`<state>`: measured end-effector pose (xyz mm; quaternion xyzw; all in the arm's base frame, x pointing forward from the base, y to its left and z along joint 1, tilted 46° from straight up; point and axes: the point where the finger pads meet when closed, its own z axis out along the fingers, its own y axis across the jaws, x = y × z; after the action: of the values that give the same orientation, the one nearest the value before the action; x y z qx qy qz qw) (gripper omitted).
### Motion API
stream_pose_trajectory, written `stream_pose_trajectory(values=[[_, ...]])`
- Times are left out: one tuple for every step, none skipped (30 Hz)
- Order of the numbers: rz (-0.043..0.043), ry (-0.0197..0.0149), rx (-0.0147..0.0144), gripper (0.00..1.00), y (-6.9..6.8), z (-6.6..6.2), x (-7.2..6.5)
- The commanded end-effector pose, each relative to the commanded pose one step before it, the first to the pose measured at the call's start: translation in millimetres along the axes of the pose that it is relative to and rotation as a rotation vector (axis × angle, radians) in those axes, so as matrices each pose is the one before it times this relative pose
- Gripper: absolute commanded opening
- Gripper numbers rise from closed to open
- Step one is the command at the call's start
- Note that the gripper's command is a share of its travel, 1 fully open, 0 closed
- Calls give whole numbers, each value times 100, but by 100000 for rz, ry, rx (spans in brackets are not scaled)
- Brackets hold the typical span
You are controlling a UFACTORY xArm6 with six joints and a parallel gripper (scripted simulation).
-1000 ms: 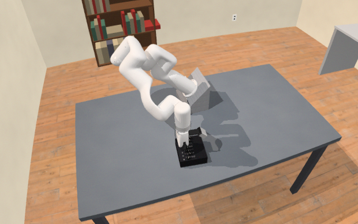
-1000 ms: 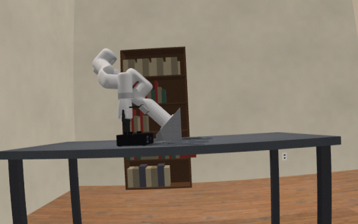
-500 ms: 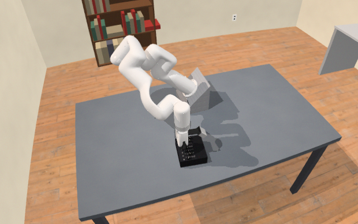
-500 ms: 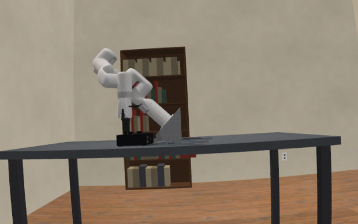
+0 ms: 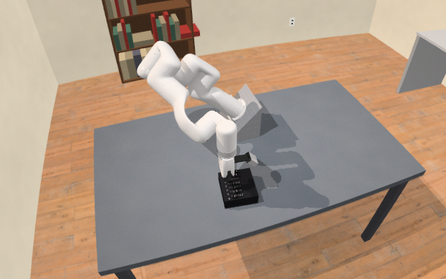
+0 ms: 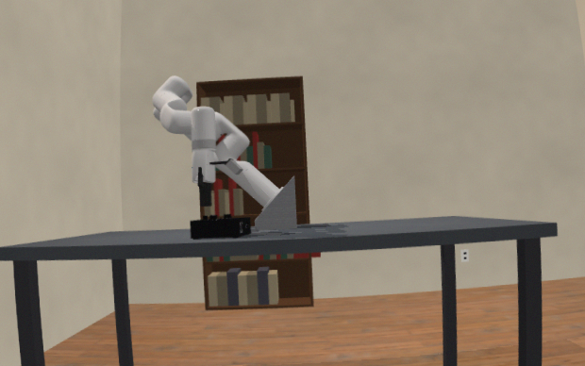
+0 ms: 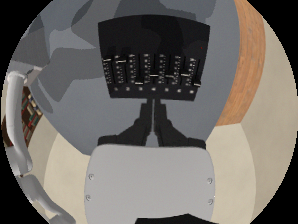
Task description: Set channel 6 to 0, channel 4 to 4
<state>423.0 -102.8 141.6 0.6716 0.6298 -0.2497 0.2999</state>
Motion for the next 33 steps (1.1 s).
stream_pose_trajectory(values=[[81,22,-177,0,69,-479,-17],[0,0,0,0,0,0,0],[0,0,0,0,0,0,0],[0,0,0,0,0,-3,0],[0,0,0,0,0,0,0],[0,0,0,0,0,0,0],[0,0,0,0,0,0,0],[0,0,0,0,0,0,0],[0,0,0,0,0,0,0],[0,0,0,0,0,0,0],[0,0,0,0,0,0,0],[0,0,0,0,0,0,0],[0,0,0,0,0,0,0],[-10,0,0,0,0,0,0],[-67,0,0,0,1,0,1],[-176,0,0,0,3,0,3],[-332,0,0,0,5,0,5],[-531,0,0,0,8,0,9],[0,0,0,0,0,0,0],[0,0,0,0,0,0,0],[-767,0,0,0,12,0,13],[-1037,1,0,0,16,0,17],[-1336,1,0,0,21,0,22],[-1659,1,0,0,26,1,27],[-2003,1,0,0,32,1,32],[-2363,1,0,0,39,1,37],[-2737,2,0,0,46,1,41],[-3120,2,0,0,53,1,46],[-3509,2,0,0,61,2,50],[-3901,2,-1,0,70,2,53],[-4292,2,-1,0,79,2,56],[-4680,2,-1,0,89,2,57],[-5062,2,-1,0,99,3,58]])
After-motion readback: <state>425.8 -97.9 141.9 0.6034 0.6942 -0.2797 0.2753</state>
